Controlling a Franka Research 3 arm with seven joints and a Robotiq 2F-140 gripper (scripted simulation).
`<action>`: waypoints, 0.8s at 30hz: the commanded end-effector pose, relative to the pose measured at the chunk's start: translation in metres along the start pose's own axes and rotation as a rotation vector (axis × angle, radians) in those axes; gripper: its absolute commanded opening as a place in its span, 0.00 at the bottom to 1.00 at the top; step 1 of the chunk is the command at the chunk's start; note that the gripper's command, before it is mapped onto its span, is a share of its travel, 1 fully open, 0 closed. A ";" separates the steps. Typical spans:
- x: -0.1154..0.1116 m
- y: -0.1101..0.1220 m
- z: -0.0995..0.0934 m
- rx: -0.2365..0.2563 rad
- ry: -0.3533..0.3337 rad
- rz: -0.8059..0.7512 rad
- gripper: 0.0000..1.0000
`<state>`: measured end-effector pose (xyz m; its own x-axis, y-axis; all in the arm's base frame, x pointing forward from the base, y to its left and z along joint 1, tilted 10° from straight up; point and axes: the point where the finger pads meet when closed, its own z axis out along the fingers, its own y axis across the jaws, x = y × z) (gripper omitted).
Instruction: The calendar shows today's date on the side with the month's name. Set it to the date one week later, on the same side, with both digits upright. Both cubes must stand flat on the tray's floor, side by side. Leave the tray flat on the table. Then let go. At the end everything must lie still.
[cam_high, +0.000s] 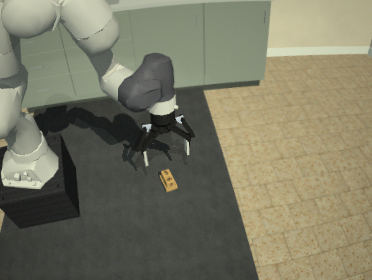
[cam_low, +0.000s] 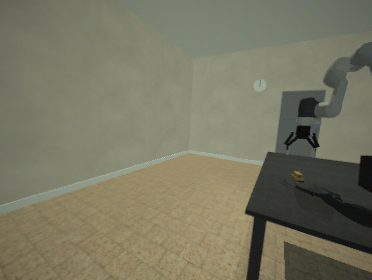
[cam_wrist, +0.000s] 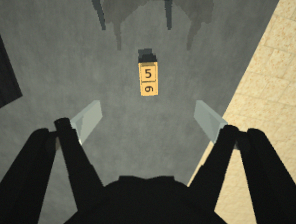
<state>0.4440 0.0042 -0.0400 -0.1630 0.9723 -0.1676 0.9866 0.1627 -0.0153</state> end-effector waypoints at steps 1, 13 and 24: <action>0.002 -0.001 0.003 0.003 0.005 0.174 1.00; 0.006 -0.002 0.006 0.011 0.011 0.380 1.00; 0.009 -0.003 0.010 0.019 0.015 0.603 1.00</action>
<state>0.4394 0.0094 -0.0496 0.2809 0.9497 -0.1383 0.9596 -0.2802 0.0248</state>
